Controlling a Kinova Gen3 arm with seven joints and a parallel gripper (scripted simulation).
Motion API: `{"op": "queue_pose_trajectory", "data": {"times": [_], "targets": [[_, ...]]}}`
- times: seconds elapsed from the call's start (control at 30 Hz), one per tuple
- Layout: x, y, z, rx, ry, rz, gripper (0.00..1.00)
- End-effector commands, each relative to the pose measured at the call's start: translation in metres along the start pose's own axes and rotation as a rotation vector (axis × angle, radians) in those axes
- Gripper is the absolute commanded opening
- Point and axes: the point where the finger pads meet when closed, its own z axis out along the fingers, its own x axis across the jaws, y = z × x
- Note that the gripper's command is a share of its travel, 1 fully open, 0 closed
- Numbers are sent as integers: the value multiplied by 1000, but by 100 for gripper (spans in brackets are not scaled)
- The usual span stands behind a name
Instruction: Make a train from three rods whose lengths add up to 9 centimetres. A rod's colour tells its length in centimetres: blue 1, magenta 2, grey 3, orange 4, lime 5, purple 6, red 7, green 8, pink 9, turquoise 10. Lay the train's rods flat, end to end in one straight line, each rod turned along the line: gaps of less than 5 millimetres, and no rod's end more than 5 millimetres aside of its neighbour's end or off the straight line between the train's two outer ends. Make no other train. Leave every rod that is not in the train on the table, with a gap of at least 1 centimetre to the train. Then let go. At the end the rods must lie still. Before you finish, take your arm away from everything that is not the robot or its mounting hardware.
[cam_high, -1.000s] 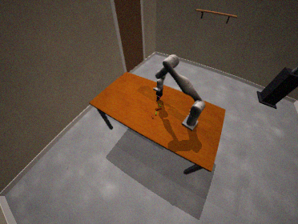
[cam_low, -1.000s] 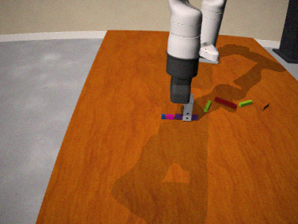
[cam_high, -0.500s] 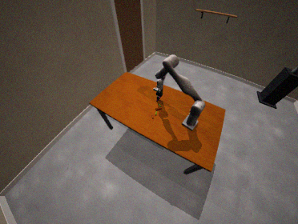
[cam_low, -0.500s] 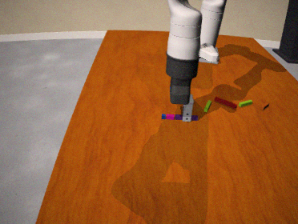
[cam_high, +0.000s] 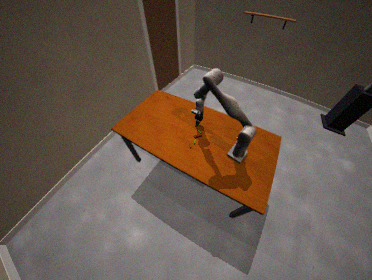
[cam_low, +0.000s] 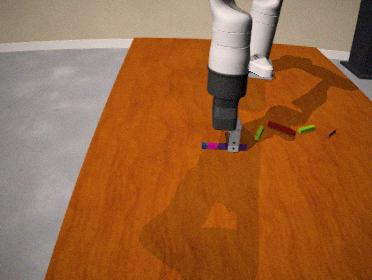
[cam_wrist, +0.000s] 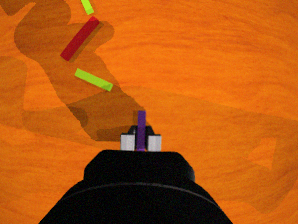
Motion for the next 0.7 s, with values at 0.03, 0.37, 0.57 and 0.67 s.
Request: {"op": "queue_pose_trajectory", "data": {"times": [0.03,0.37,0.57,0.67], "targets": [[1,0,-1,-1,2,0,24],[1,0,-1,-1,2,0,30],[1,0,-1,-1,2,0,42],[1,0,-1,-1,2,0,48]]}}
